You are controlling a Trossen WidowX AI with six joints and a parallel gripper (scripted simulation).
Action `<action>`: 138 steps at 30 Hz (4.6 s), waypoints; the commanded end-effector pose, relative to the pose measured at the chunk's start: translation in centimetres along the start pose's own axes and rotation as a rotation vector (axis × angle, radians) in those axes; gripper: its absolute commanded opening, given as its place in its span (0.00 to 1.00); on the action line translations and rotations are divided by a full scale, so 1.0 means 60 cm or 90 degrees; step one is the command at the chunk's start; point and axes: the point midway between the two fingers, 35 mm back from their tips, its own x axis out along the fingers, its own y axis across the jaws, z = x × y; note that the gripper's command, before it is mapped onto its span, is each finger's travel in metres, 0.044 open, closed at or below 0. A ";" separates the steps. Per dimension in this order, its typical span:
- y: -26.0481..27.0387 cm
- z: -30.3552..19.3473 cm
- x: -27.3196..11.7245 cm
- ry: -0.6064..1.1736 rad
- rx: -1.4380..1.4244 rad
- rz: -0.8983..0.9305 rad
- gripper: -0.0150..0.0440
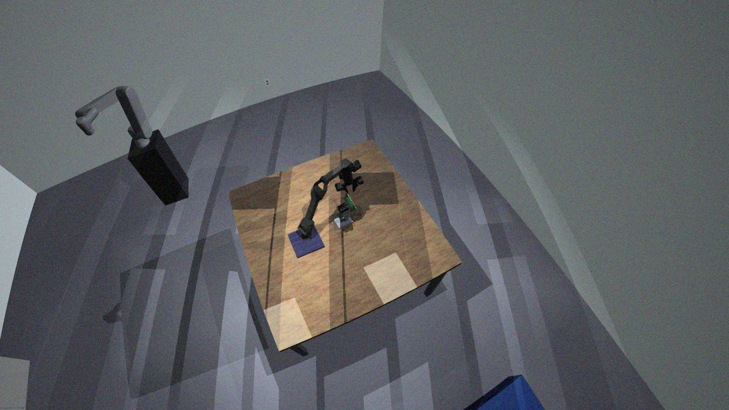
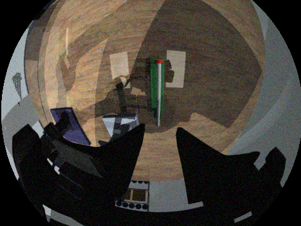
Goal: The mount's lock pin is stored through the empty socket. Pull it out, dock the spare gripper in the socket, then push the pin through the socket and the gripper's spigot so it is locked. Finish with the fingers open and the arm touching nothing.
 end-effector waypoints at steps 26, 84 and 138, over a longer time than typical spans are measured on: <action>0.002 0.030 0.140 0.054 -0.078 0.018 0.56; 0.003 0.035 0.186 0.055 -0.079 0.018 0.25; 0.075 0.018 0.082 0.051 -0.099 0.021 0.25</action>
